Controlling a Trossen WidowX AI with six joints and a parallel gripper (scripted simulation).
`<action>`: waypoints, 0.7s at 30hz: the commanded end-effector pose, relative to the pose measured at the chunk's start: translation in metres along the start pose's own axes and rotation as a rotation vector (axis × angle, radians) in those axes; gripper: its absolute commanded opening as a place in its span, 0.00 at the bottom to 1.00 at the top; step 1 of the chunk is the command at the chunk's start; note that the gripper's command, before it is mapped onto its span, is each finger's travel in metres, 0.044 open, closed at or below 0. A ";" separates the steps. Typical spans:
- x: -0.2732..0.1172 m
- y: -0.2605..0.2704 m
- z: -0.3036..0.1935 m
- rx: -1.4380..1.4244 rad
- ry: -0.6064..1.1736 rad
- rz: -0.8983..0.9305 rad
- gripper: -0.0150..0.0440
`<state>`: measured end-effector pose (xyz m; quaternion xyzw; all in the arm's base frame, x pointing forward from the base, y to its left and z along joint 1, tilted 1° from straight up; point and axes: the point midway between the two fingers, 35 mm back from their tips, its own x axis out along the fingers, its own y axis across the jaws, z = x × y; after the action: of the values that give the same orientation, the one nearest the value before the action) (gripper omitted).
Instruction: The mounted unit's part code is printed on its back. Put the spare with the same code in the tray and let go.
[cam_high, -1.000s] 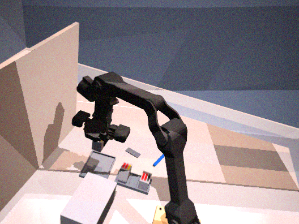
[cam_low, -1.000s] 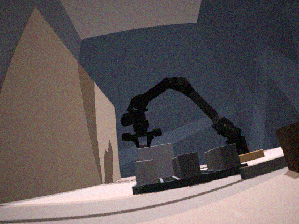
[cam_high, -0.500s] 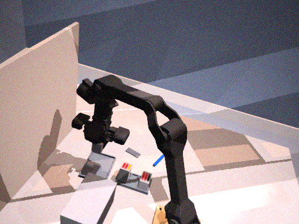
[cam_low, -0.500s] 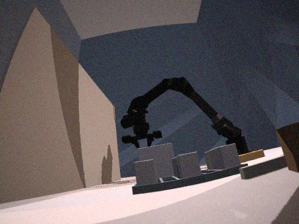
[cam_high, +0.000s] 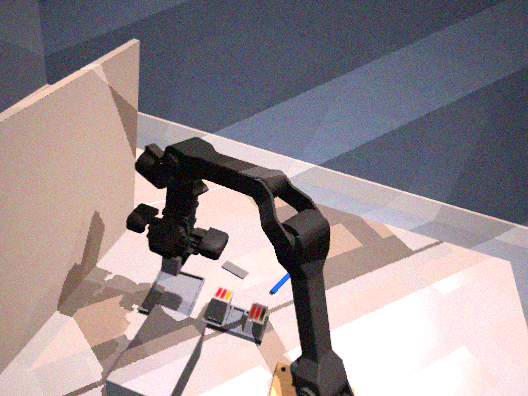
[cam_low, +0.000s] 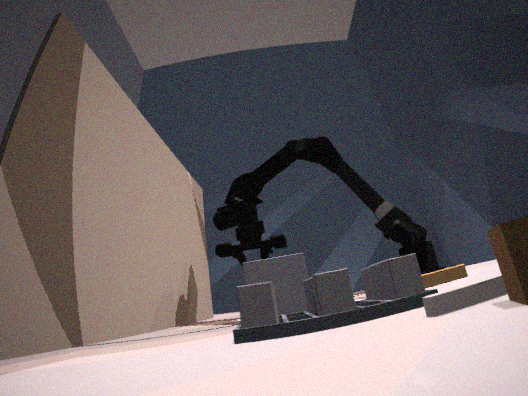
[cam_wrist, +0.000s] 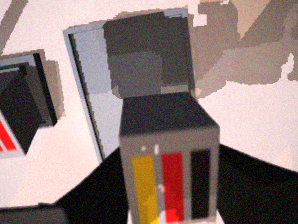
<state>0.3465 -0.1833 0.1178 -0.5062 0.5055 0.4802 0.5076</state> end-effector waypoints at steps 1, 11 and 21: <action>0.004 0.000 -0.001 -0.005 0.002 0.000 0.25; 0.011 0.000 -0.001 -0.005 0.002 0.000 0.25; 0.017 0.000 0.000 -0.005 0.002 0.000 0.25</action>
<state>0.3465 -0.1835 0.1033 -0.5062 0.5055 0.4802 0.5076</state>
